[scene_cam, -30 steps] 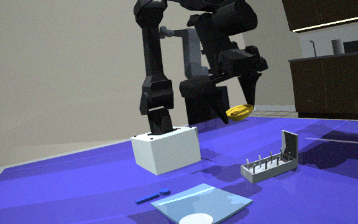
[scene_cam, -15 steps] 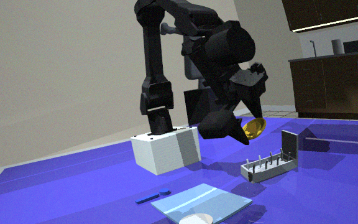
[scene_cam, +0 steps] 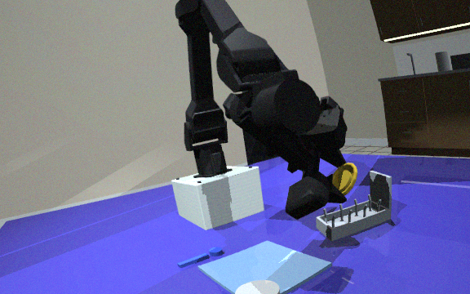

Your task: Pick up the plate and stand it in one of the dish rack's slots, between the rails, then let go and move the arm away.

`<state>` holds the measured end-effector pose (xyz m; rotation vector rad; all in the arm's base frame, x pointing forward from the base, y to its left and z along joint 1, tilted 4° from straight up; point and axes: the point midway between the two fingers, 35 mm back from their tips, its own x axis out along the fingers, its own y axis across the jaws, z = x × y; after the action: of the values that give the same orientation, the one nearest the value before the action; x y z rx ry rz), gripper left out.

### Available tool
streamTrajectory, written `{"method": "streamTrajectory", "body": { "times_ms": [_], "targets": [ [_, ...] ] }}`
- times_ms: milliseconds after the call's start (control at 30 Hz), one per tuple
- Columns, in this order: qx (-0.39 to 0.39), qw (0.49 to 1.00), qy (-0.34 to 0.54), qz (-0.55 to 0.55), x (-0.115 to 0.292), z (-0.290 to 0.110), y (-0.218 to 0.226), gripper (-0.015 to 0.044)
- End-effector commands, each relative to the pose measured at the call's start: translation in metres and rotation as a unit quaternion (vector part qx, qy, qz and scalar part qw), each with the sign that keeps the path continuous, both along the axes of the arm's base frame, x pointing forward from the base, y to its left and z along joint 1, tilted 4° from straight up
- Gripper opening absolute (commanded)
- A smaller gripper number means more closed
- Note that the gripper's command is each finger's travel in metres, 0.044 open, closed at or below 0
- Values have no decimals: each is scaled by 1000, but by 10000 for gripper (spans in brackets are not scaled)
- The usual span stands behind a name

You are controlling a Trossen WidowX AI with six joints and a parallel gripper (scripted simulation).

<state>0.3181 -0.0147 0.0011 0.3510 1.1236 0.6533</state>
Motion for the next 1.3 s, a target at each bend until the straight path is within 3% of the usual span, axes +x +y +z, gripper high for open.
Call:
{"method": "streamTrajectory", "body": {
  "times_ms": [0, 433, 1000, 1267],
  "targets": [
    [18, 998, -47, 21, 0, -3, 0, 0],
    [63, 966, -238, 83, -5, -12, 1, 0],
    [65, 873, -470, 114, -23, -8, -3, 0],
    [63, 862, -490, 114, -26, -7, -3, 0]
  ]
}}
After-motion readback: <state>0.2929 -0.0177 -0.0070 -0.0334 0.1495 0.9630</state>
